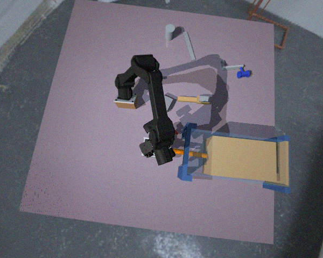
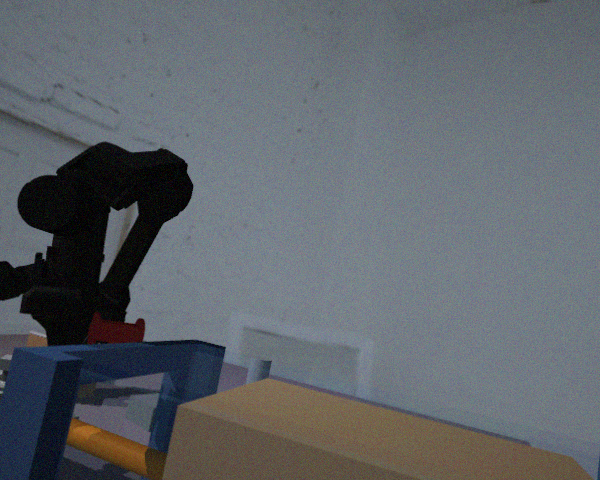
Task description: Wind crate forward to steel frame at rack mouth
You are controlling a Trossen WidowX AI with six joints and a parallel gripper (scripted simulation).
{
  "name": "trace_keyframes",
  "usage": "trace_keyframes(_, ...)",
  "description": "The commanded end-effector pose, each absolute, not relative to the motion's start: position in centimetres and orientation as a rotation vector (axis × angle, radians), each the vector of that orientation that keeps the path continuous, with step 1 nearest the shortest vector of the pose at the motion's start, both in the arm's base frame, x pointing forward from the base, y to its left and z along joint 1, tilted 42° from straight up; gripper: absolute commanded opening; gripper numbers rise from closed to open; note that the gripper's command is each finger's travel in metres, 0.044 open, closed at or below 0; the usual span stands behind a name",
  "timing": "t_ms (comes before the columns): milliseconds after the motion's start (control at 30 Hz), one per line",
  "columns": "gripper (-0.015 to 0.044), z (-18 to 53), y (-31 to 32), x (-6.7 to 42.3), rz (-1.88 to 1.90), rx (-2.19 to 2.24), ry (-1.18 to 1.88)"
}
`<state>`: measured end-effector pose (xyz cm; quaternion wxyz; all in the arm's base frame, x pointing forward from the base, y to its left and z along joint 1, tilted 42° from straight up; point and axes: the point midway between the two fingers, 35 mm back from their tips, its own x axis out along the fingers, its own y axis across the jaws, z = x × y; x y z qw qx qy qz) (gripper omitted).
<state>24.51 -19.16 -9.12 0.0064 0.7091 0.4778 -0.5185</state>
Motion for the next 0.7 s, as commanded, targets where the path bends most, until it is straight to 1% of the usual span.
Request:
trace_keyframes(0,0.0,-9.31,-19.17,24.59,-1.66,2.237,1.473)
trace_keyframes(500,0.0,-9.9,-18.47,24.38,-1.617,2.217,1.498)
trace_keyframes(667,0.0131,-9.84,-18.55,24.46,-1.627,2.218,1.494)
